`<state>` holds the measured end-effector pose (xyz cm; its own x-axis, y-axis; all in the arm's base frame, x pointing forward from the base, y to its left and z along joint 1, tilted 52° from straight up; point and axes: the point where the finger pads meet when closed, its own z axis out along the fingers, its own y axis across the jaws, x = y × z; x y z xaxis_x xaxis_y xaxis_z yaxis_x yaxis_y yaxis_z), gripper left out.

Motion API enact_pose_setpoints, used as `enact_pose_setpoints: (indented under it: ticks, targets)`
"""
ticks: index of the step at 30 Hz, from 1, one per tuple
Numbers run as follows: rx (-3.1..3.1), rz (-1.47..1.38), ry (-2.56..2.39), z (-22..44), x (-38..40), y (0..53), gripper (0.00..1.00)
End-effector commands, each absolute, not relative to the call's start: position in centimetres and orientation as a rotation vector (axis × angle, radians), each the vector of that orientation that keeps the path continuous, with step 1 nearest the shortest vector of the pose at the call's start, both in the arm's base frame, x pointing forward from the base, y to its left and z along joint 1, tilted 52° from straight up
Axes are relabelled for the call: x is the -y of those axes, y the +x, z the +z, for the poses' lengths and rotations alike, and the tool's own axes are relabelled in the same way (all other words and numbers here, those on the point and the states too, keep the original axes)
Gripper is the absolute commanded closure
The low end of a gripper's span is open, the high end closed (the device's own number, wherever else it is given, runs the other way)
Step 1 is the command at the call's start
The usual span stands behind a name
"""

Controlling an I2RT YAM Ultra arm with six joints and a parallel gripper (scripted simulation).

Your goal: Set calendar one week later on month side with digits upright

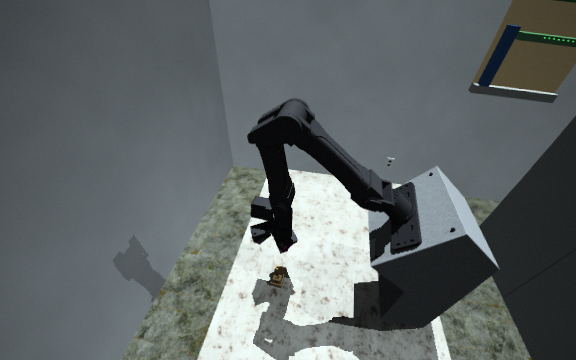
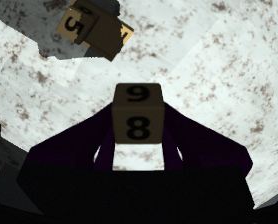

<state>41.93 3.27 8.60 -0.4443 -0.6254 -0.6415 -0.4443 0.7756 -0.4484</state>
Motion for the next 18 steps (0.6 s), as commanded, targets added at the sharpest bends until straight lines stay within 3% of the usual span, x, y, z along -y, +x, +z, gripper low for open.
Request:
enact_pose_setpoints:
  ticks: [1, 18]
  targets:
    - [-2.035, -0.382, -0.992, 9.0, -3.8, 41.8, 0.74]
    - [-1.712, -0.681, -1.565, 9.4, -6.9, 41.1, 0.74]
